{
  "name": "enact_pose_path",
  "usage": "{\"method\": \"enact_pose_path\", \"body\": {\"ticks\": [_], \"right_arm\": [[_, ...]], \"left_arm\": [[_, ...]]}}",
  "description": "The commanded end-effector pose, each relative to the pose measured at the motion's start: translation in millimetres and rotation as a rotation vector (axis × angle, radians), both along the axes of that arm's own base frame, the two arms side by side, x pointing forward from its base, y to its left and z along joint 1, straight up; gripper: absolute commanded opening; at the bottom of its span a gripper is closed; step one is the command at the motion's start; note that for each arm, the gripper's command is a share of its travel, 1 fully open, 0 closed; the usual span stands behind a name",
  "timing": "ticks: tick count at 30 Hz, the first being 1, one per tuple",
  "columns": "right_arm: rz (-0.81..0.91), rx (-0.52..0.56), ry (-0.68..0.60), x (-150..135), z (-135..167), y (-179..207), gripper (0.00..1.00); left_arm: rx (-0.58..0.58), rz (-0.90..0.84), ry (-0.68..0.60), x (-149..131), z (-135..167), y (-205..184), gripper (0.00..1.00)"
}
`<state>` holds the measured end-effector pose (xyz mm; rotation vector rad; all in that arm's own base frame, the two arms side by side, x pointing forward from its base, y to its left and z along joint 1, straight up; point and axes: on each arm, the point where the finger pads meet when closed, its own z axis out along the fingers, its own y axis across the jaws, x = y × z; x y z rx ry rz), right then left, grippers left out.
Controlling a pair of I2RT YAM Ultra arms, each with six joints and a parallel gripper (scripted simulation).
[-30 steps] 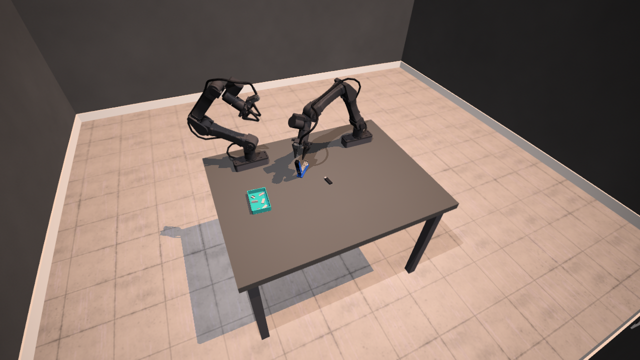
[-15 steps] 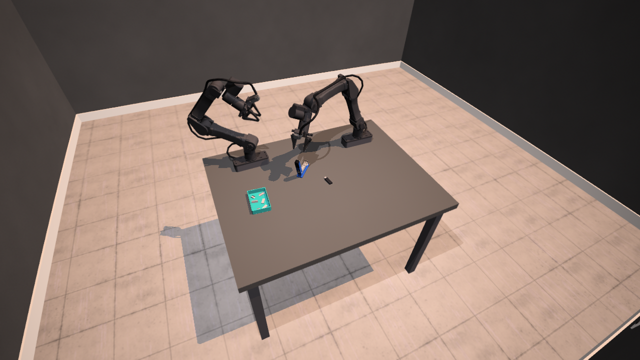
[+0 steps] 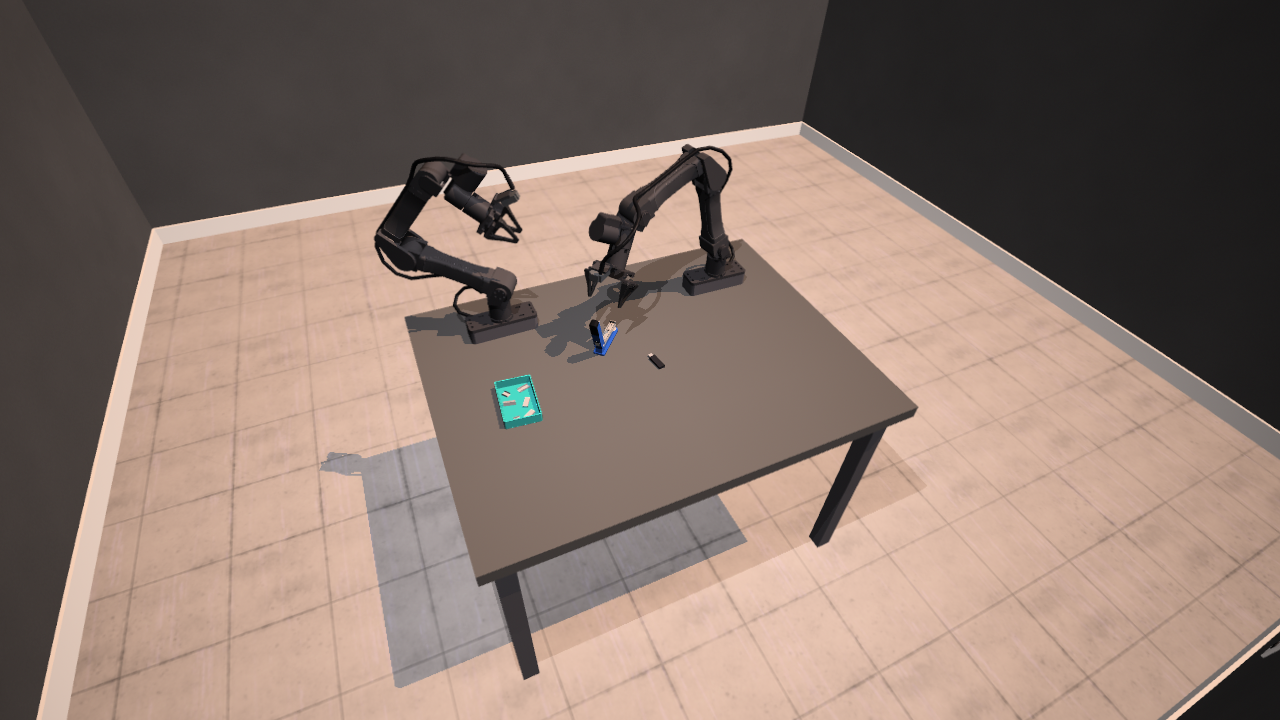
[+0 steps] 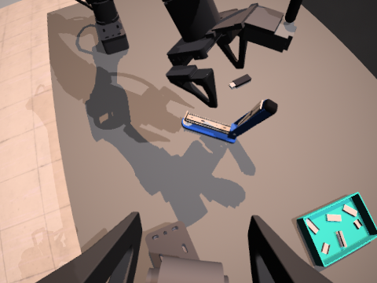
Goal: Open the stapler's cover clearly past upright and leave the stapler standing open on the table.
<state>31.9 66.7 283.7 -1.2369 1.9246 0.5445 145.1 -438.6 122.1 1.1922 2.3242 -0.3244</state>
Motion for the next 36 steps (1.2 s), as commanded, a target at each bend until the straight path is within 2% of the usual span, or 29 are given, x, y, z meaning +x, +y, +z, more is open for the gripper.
{"method": "enact_pose_path", "body": {"ticks": [1,2,5,8,14,36], "right_arm": [[-0.006,0.009,0.001,-1,4,-2,0.56],[-0.006,0.009,0.001,-1,4,-2,0.56],[-0.006,0.009,0.001,-1,4,-2,0.56],[-0.006,0.009,0.001,-1,4,-2,0.56],[-0.006,0.009,0.001,-1,4,-2,0.56],[-0.006,0.009,0.001,-1,4,-2,0.56]], "left_arm": [[-0.031,-0.143,-0.004,-7,3,8,1.00],[-0.015,-0.201,0.001,-12,-1,14,1.00],[-0.029,-0.207,-0.004,-14,-6,23,1.00],[0.022,-0.297,0.015,-24,-19,39,1.00],[0.024,-0.372,0.014,-26,-22,43,1.00],[0.046,-0.380,0.021,-27,-28,51,1.00]]}}
